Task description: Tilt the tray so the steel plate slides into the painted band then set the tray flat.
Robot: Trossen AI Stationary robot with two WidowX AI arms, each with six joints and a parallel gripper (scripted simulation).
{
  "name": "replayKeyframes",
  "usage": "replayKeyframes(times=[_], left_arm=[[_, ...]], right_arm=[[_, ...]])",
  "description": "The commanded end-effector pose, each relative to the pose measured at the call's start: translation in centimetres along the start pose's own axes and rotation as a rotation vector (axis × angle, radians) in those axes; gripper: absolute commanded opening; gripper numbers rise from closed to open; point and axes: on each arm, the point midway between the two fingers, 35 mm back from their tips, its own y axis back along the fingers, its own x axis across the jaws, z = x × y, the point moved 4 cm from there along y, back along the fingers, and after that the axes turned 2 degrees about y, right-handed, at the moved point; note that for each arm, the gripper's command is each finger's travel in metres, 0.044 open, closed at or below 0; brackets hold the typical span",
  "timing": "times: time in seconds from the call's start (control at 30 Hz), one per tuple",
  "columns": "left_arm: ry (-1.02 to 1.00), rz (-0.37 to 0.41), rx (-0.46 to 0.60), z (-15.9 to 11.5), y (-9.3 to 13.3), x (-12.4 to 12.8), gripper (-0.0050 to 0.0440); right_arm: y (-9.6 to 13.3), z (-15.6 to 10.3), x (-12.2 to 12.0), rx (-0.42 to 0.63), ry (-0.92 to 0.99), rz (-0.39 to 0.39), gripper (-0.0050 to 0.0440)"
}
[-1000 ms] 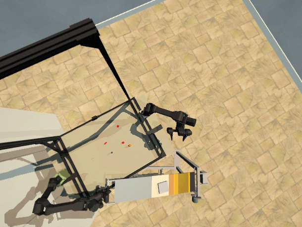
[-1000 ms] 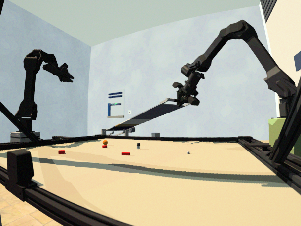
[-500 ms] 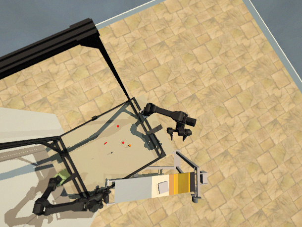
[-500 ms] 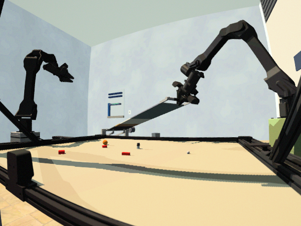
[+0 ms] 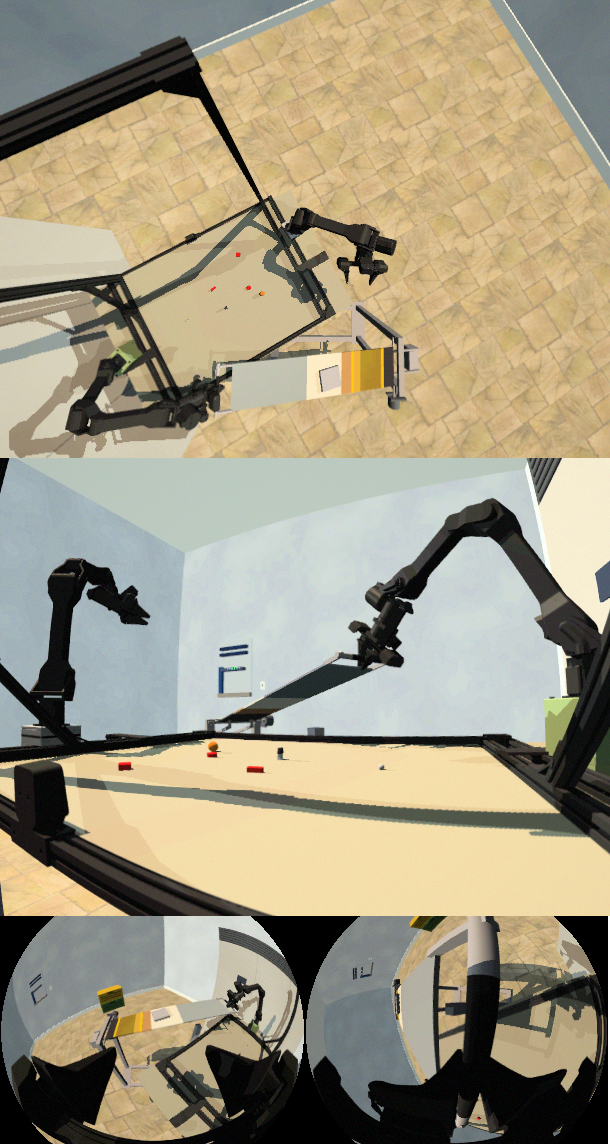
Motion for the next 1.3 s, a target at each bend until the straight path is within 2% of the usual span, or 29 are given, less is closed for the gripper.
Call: replayKeyframes(times=[0.0, 0.9, 1.0, 1.03, 1.07, 1.13, 1.17, 1.27], left_arm=[[-0.002, -0.001, -0.003, 0.1, 0.0, 0.0, 0.0440], [-0.002, -0.001, -0.003, 0.1, 0.0, 0.0, 0.0440], [-0.002, -0.001, -0.003, 0.1, 0.0, 0.0, 0.0440], [-0.002, -0.001, -0.003, 0.1, 0.0, 0.0, 0.0440], [-0.002, -0.001, -0.003, 0.1, 0.0, 0.0, 0.0440], [-0.002, -0.001, -0.003, 0.1, 0.0, 0.0, 0.0440], [-0.002, -0.001, -0.003, 0.1, 0.0, 0.0, 0.0440], [-0.002, -0.001, -0.003, 0.1, 0.0, 0.0, 0.0440]], right_arm=[[2.3, 0.1, 3.5, -0.009, 0.002, 0.111, 0.0000], [3.1, 0.2, 4.8, -0.011, 0.002, 0.158, 0.0000], [1.8, 0.1, 2.5, -0.011, 0.002, 0.164, 0.0000], [0.9, 0.1, 1.1, -0.011, 0.002, 0.163, 0.0000], [0.0, 0.0, -0.1, -0.009, 0.002, 0.124, 0.0000], [0.0, 0.0, -0.1, -0.009, 0.002, 0.124, 0.0000], [-0.9, 0.0, -1.4, -0.008, 0.002, 0.086, 0.0000], [-3.6, -0.1, -4.9, -0.007, 0.002, 0.048, 0.0000]])
